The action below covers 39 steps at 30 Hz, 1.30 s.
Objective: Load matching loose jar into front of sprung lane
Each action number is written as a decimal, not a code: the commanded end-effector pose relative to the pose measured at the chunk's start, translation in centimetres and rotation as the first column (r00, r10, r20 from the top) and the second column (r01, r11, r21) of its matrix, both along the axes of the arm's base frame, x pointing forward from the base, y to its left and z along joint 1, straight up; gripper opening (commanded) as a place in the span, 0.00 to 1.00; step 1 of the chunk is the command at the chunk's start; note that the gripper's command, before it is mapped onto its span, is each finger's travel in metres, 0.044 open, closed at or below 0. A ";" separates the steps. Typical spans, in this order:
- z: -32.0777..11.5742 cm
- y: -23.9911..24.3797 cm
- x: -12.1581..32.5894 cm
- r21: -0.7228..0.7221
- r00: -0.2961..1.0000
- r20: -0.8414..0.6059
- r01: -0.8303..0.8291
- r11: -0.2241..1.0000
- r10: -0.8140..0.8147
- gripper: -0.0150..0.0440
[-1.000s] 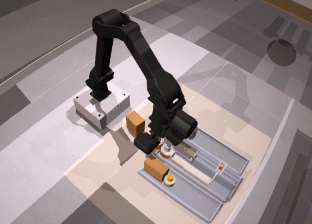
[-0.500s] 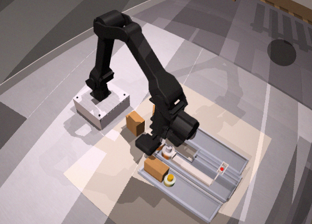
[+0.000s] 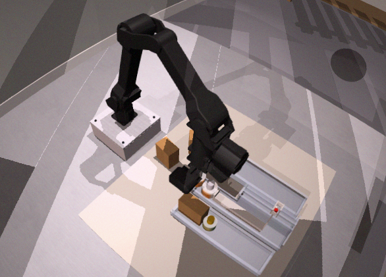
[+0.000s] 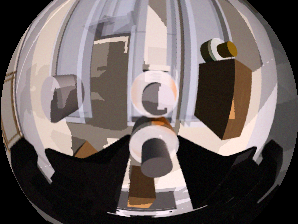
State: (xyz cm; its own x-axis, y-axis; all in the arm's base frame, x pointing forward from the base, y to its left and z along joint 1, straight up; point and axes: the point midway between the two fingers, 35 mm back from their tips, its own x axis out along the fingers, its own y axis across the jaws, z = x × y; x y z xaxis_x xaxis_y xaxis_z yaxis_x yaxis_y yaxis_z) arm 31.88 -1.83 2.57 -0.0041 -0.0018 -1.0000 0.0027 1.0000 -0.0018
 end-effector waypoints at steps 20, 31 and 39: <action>0.7 0.0 1.9 0.002 0.999 0.036 0.003 1.000 -0.003 0.25; 0.8 0.0 2.3 0.002 0.999 0.036 0.003 1.000 -0.003 0.25; 0.8 0.0 2.6 0.002 0.999 0.037 0.003 1.000 -0.003 0.25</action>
State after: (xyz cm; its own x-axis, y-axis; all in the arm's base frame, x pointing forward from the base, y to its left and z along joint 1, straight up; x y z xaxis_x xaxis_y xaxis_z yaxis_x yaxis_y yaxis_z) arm 33.29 -1.84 2.77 -0.0049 -0.0018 -1.0000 0.0028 1.0000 -0.0018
